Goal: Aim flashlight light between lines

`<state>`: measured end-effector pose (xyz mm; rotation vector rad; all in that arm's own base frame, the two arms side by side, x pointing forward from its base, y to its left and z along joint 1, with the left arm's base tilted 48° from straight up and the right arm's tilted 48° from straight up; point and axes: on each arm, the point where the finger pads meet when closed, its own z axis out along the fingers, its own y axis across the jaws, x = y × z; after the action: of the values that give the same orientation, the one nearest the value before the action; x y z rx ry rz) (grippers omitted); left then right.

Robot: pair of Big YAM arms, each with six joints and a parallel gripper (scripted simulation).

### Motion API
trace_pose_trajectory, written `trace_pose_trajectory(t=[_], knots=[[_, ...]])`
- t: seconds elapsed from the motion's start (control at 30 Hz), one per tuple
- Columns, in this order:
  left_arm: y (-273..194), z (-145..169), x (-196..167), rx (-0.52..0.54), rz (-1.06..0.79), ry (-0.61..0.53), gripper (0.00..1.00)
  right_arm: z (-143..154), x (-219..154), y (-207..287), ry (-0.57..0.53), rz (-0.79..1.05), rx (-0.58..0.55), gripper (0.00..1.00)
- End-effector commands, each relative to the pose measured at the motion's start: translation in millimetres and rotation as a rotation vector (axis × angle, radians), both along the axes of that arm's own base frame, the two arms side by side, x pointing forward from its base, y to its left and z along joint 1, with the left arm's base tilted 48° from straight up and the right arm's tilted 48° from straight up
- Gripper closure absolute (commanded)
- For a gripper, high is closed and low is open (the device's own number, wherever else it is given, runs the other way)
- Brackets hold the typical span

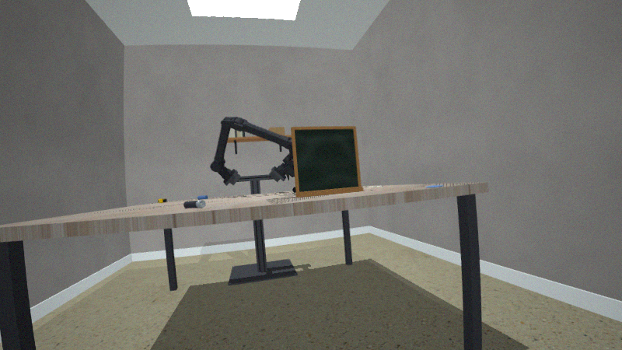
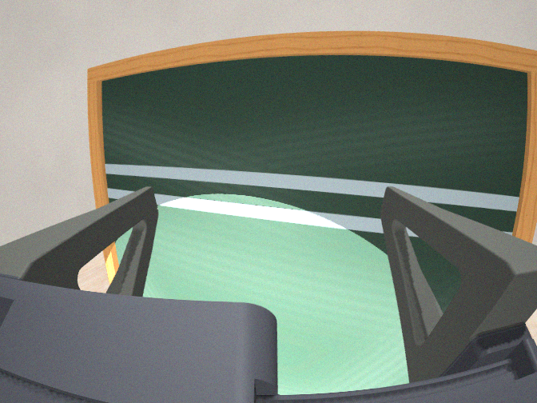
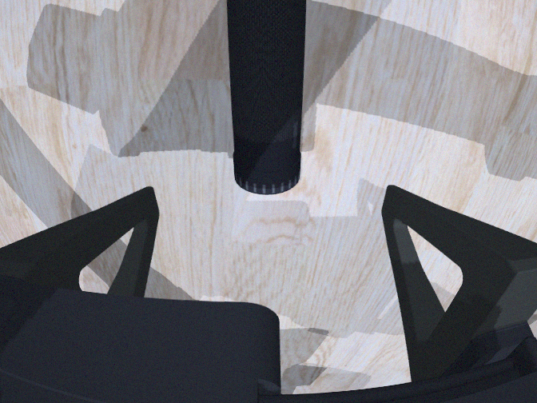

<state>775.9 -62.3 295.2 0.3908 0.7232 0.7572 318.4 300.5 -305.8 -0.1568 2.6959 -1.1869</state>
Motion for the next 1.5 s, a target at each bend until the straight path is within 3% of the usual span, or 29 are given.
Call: trace_pose_trajectory(t=[0.0, 0.4, 0.43, 1.0, 1.2, 1.23, 1.27, 1.3, 1.47], knots=[[3, 2, 1, -0.003, 0.001, -0.01, 0.0, 13, 8, 39, -0.042, 0.02, 0.061, 0.0], [0, 8, 0, -0.002, -0.002, -0.02, 0.0, 10, 6, 36, -0.039, 0.021, 0.055, 0.0], [11, -9, 2, -0.005, 0.009, 0.007, 0.0, 20, 6, 37, -0.047, 0.018, 0.074, 0.0], [11, -9, 2, -0.005, 0.009, 0.007, 0.0, 59, 24, -4, -0.023, -0.036, 0.149, 0.0], [11, -9, 2, -0.005, 0.009, 0.007, 0.0, 91, 24, -19, -0.027, -0.046, 0.227, 0.0], [11, -9, 2, -0.005, 0.009, 0.007, 0.0, 122, 90, 12, -0.096, -0.055, 0.346, 0.0], [11, -9, 2, -0.005, 0.009, 0.007, 0.0, 121, 92, 15, -0.11, -0.049, 0.39, 0.0], [11, -9, 2, -0.005, 0.009, 0.007, 0.0, 124, 84, 5, -0.058, -0.043, 0.353, 0.0], [11, -9, 2, -0.005, 0.009, 0.007, 0.0, 154, 110, 0, -0.076, -0.047, 0.442, 0.0]])
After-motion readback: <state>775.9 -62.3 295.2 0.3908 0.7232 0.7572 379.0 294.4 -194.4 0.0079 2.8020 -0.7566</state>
